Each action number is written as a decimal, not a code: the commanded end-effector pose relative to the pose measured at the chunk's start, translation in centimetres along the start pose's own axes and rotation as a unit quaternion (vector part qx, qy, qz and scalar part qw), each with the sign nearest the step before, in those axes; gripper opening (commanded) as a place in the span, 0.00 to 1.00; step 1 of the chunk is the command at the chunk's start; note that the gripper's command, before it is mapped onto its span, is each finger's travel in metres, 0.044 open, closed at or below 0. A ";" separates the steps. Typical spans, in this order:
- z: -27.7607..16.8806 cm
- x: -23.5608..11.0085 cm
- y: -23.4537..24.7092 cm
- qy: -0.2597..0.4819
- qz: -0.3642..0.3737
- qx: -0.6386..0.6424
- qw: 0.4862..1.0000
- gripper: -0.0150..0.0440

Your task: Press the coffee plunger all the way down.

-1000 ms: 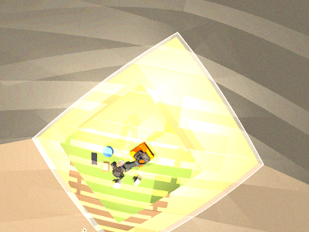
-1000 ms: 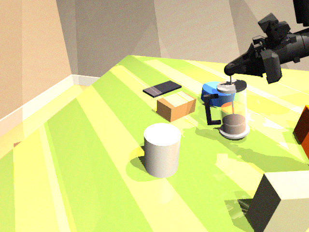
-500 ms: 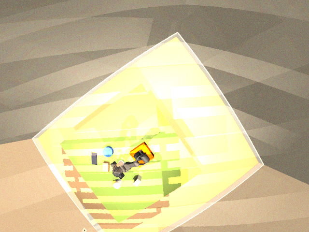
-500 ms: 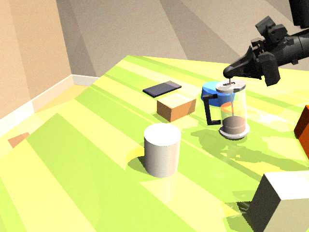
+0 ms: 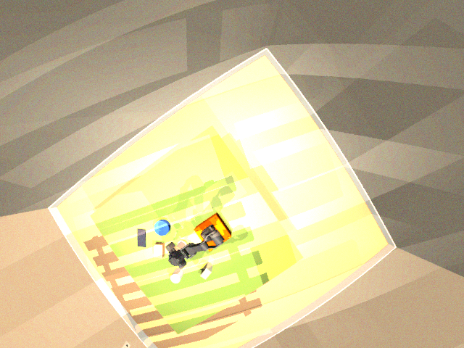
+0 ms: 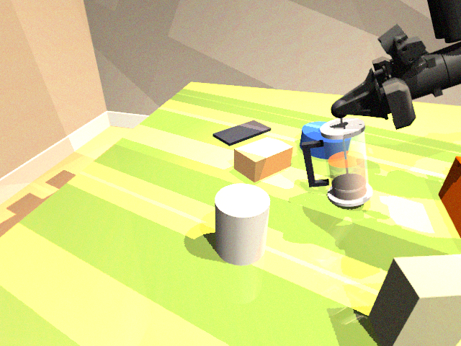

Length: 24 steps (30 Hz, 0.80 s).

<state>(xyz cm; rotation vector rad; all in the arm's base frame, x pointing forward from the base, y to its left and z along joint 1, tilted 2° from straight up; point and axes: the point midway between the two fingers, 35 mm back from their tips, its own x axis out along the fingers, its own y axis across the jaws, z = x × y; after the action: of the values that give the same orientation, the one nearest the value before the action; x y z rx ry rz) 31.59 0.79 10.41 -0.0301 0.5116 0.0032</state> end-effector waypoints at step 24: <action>0.0 0.0 0.0 0.000 0.000 0.000 1.000 1.00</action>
<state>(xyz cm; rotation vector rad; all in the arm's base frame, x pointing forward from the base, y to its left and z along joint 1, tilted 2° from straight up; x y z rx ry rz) 31.64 0.79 10.40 -0.0302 0.5113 0.0035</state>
